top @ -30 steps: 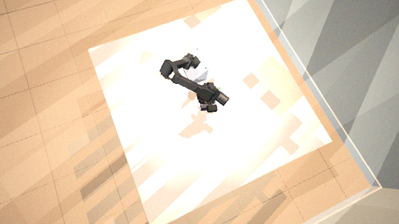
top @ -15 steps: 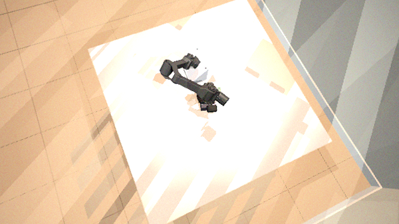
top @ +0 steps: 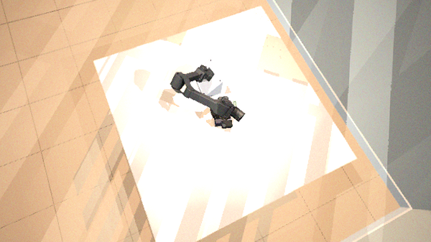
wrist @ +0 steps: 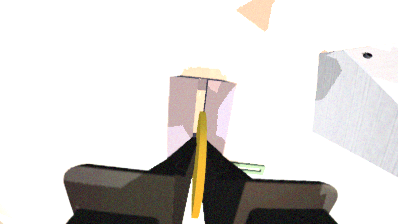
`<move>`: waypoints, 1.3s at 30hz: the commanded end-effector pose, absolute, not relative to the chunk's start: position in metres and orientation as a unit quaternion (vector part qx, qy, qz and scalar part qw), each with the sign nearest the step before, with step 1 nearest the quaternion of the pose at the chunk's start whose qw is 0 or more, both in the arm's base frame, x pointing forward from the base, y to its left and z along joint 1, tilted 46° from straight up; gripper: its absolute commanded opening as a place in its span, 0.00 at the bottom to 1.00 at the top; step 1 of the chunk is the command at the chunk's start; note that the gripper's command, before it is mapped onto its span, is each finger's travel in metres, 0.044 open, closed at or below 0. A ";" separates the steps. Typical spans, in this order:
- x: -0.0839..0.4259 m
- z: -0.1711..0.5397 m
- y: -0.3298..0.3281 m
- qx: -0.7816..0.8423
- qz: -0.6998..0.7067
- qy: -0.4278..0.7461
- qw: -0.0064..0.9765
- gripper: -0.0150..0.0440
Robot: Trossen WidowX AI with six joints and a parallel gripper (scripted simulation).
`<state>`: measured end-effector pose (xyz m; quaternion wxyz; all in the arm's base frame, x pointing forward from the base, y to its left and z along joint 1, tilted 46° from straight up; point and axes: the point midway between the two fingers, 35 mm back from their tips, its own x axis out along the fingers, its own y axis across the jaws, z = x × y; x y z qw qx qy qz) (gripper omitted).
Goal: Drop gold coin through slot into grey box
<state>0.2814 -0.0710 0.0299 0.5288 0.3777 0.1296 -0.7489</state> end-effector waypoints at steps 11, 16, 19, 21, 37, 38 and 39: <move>0.280 0.025 -0.076 0.375 -0.749 0.130 0.530 0.25; 0.280 0.023 -0.078 0.375 -0.749 0.130 0.530 0.25; 0.279 0.022 -0.079 0.375 -0.749 0.130 0.530 0.25; 0.280 0.023 -0.077 0.378 -0.749 0.129 0.529 0.30; 0.281 0.025 -0.075 0.378 -0.749 0.130 0.529 0.62; 0.281 0.028 -0.073 0.378 -0.749 0.130 0.529 0.66; 0.282 0.031 -0.069 0.378 -0.749 0.130 0.529 0.70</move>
